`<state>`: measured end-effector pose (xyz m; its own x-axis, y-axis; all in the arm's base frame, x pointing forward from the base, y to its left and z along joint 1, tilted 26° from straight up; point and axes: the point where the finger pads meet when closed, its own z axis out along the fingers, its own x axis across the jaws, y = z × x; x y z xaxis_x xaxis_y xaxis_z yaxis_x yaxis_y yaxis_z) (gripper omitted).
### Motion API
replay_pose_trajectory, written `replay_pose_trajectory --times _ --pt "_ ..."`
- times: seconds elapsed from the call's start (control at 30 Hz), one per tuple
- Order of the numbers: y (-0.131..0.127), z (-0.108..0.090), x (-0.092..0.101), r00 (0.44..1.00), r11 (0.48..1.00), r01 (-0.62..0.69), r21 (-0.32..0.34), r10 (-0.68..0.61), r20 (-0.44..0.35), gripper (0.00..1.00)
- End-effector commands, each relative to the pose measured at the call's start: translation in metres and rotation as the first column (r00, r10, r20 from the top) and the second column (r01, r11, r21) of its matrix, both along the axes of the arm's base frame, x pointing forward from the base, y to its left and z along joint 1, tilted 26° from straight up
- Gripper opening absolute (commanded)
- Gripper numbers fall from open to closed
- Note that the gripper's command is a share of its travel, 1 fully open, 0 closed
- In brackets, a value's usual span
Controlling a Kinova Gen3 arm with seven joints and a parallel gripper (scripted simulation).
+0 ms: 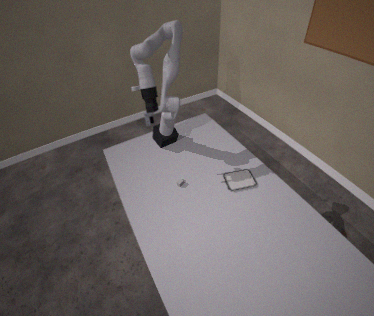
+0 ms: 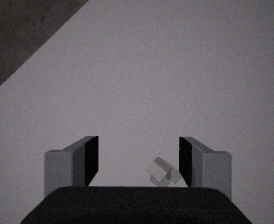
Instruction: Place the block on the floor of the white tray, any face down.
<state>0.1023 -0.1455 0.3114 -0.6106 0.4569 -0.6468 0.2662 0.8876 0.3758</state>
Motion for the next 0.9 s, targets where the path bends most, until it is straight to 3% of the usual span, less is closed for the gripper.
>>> replay_pose_trajectory --times 0.0,0.87 --pt "-0.0003 0.0003 0.0001 1.000 1.000 0.000 0.000 0.000 0.000 1.00" --pt "0.0013 0.0022 0.0056 1.000 1.000 0.014 0.022 -0.014 -0.002 1.00"
